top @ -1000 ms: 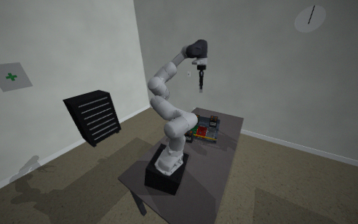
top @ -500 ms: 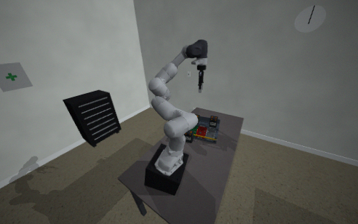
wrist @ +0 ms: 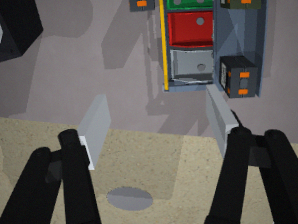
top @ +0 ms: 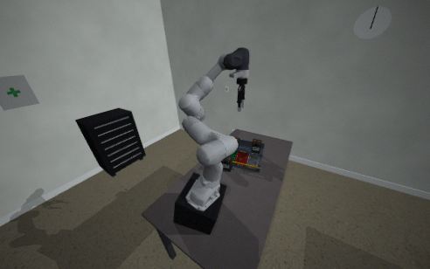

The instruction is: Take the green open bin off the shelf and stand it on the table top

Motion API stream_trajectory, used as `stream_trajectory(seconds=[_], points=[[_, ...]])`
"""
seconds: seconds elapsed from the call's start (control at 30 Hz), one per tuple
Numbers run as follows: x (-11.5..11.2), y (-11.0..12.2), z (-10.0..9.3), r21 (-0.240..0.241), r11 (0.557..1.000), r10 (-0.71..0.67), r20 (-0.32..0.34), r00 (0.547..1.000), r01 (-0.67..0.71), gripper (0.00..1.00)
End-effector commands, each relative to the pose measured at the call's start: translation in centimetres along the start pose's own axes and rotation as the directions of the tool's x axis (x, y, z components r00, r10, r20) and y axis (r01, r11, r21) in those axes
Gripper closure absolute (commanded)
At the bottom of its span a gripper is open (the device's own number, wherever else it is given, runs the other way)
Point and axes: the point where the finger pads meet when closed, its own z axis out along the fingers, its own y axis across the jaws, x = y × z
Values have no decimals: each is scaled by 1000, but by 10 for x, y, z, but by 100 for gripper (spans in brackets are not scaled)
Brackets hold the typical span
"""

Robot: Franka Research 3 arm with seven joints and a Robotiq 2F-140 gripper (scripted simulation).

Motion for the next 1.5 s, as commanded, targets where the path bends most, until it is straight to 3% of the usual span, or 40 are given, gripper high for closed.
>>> stream_trajectory(seconds=[0.0,0.1,0.5,0.67,1.07,1.23,1.47], points=[[18,-6,0,0,1000,10,0,1000,-10,43],[46,-16,0,0,1000,27,-1,1000,-27,43],[46,-16,0,0,1000,27,-1,1000,-27,43],[98,-33,0,0,1000,27,-1,1000,-27,43],[98,-33,0,0,1000,27,-1,1000,-27,43],[116,-40,0,0,1000,27,-1,1000,-27,43],[116,-40,0,0,1000,27,-1,1000,-27,43]])
